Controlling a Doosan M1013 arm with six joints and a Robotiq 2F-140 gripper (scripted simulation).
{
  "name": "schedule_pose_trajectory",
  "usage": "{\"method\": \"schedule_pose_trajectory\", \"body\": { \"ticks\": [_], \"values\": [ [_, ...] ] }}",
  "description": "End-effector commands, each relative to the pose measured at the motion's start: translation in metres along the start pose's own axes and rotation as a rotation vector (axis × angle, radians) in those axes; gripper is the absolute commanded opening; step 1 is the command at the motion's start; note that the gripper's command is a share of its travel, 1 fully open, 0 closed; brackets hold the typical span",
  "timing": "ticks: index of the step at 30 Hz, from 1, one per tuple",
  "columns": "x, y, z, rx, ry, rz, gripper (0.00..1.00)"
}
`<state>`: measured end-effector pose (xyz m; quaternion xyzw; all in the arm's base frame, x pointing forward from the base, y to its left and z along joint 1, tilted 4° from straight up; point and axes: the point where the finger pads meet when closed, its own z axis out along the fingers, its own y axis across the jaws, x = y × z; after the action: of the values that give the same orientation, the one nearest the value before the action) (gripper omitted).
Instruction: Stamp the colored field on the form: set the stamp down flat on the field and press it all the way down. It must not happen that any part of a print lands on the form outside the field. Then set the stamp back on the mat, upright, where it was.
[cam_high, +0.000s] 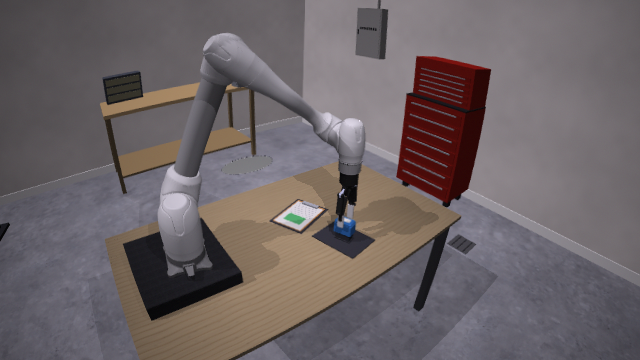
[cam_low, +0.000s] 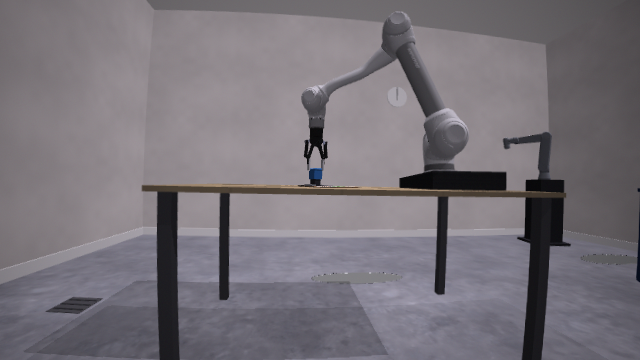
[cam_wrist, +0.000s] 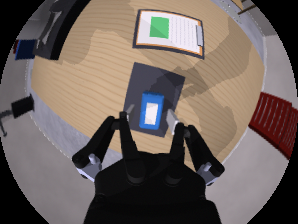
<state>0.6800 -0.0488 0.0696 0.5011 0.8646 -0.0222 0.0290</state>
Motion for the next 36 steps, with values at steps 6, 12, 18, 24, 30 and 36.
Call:
{"method": "schedule_pose_trajectory", "body": {
  "ticks": [6,12,18,24,30,36],
  "values": [
    [0.0,0.0,0.03,0.0,0.0,0.0,0.52],
    [0.0,0.0,0.046,0.0,0.0,0.0,0.52],
    [0.0,0.0,0.05,0.0,0.0,0.0,0.52],
    [0.0,0.0,0.05,0.0,0.0,0.0,0.52],
    [0.0,0.0,0.05,0.0,0.0,0.0,0.52],
    [0.0,0.0,0.05,0.0,0.0,0.0,0.19]
  ]
}}
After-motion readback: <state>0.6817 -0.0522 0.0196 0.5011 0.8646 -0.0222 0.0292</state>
